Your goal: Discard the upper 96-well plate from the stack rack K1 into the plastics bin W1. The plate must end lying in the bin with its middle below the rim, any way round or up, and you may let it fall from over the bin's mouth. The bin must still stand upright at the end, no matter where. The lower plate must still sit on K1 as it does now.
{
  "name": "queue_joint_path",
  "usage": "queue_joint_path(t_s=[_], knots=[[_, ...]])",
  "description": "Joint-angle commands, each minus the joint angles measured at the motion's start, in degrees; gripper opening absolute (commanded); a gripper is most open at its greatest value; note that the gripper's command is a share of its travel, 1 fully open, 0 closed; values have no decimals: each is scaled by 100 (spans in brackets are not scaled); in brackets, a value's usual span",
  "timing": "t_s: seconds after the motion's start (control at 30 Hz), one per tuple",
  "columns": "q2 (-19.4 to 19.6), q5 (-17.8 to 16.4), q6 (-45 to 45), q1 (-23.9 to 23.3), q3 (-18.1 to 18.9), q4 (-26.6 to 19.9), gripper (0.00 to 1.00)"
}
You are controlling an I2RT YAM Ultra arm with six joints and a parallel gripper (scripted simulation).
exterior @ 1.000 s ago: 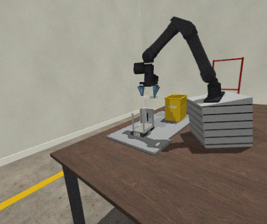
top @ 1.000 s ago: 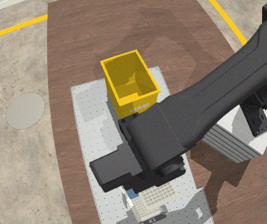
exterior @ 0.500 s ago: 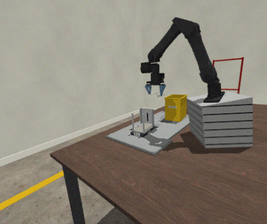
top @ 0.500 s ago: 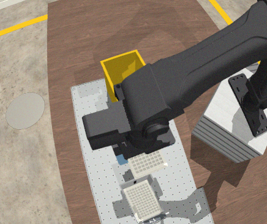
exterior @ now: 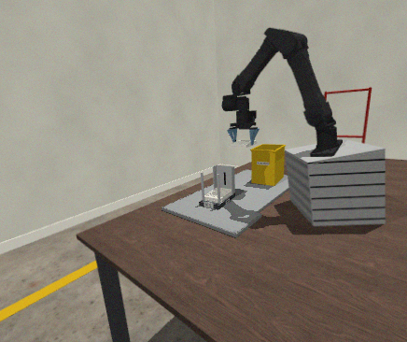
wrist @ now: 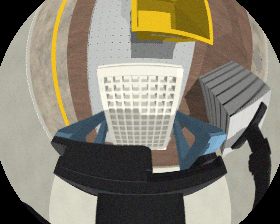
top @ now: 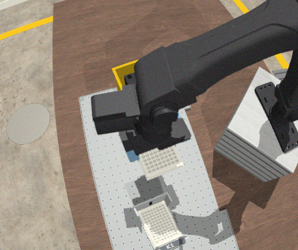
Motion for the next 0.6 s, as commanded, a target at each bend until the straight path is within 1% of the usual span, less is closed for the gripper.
queue_joint_path(t_s=[0.0,0.37,0.43,0.57], knots=[[-41,0,-244,-170,16,8,0],[30,-56,-870,-795,19,10,0],[30,-56,-870,-795,19,10,0],[76,-75,-1095,-1020,47,3,0]])
